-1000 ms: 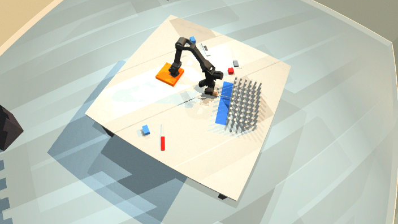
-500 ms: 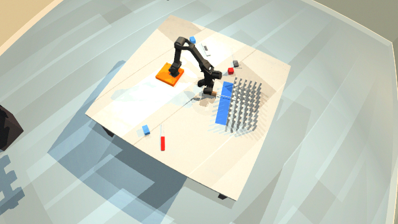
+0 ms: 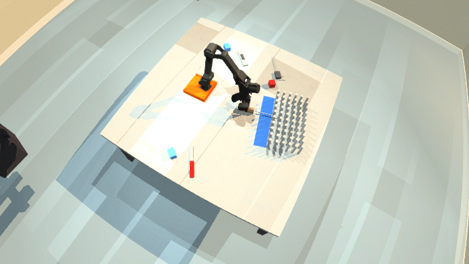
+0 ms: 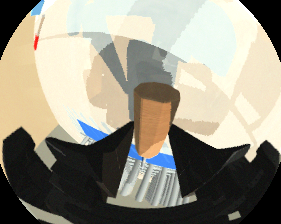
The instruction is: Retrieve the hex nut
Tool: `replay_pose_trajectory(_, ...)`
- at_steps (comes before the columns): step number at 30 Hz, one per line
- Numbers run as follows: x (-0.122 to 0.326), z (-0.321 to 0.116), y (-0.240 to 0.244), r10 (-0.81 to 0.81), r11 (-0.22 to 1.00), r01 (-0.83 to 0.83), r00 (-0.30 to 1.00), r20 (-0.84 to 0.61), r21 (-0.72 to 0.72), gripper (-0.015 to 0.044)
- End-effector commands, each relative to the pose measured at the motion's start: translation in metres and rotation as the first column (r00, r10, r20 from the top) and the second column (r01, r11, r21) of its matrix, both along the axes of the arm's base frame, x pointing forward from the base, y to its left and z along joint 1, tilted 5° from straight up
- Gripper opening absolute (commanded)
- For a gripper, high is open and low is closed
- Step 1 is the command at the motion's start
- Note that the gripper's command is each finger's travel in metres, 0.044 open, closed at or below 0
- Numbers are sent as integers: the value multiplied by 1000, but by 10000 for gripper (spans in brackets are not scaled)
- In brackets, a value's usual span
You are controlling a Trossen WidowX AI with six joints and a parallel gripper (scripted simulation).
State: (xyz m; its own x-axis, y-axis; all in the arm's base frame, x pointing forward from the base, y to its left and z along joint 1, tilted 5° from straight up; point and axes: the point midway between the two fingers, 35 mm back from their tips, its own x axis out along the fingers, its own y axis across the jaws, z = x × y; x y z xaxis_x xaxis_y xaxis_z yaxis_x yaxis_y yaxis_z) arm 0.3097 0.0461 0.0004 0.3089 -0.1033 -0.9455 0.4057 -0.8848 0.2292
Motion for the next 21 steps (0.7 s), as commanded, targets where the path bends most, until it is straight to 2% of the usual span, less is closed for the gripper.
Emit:
replay_pose_trajectory(1,-4,1,-1,4,1000,-4,1000,2,2,0)
replay_pose_trajectory(21,-15,1,-6,4,1000,-4,1000,1,2,0)
